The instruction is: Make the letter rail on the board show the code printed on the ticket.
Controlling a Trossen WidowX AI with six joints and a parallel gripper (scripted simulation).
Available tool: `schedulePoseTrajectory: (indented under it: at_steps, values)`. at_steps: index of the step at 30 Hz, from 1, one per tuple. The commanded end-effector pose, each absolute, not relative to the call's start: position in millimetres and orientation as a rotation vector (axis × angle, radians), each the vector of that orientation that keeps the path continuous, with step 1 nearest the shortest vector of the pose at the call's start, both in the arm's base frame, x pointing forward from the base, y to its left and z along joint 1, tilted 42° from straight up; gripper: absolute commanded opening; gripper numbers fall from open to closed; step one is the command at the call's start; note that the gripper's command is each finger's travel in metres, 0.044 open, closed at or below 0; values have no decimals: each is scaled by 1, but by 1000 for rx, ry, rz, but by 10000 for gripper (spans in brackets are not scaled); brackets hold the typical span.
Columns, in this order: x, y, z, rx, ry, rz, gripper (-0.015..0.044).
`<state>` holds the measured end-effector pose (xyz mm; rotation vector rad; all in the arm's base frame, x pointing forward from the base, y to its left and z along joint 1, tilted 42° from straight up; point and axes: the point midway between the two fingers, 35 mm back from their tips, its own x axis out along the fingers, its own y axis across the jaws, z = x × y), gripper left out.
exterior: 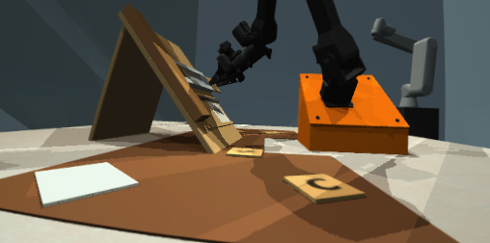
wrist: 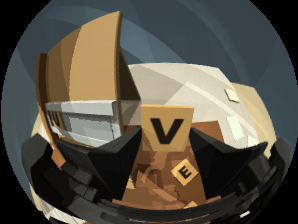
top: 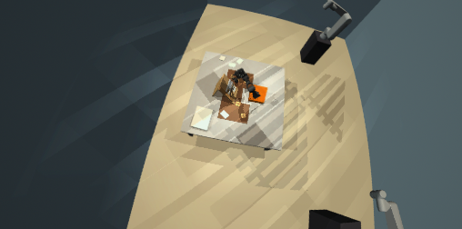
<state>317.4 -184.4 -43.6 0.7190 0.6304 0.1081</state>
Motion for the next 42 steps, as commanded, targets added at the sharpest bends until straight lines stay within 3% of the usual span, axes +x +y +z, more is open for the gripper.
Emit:
schedulePoseTrajectory:
  at_steps: [1, 42]
  values:
    - [316, -181, -43, 726, 635, 103, 0]
    - [319, -165, -30, 728, 635, 104, 0]
